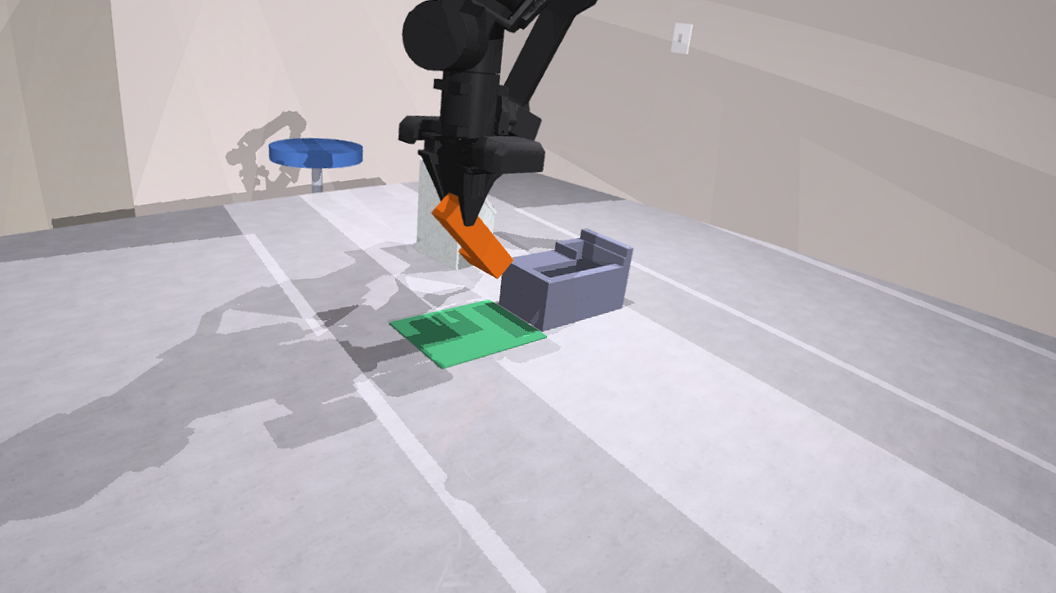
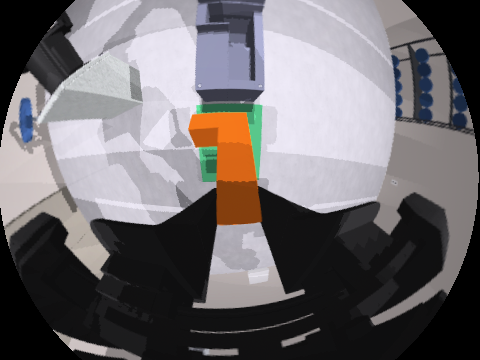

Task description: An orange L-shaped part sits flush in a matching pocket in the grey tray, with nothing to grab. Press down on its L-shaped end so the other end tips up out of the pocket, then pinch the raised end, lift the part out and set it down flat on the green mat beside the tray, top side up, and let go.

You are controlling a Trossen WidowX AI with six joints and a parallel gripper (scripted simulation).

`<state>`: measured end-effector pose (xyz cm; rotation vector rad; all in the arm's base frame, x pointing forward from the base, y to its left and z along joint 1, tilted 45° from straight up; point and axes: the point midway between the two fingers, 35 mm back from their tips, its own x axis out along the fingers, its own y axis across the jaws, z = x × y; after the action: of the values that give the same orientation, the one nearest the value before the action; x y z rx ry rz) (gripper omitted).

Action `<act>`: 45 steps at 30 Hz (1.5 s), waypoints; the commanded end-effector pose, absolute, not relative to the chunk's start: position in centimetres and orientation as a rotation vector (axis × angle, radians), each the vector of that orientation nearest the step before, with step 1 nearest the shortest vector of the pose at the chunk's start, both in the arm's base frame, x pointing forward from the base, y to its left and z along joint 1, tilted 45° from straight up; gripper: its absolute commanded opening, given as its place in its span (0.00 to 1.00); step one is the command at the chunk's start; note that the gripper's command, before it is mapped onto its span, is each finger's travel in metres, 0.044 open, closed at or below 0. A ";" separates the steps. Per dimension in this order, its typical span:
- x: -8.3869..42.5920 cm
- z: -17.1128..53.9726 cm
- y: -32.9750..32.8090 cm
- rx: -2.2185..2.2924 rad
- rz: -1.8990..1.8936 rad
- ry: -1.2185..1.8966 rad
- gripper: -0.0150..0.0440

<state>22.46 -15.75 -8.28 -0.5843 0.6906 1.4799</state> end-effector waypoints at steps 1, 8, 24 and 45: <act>22.3 -8.8 -15.0 -0.570 1.483 0.690 0.25; 22.2 -9.5 -14.3 -0.570 1.483 0.690 0.25; 22.1 -11.3 -12.5 -0.570 1.483 0.689 0.25; 22.1 -12.8 -11.0 -0.570 1.483 0.688 0.25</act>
<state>22.23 -11.25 -12.79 -0.5806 0.6871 1.4829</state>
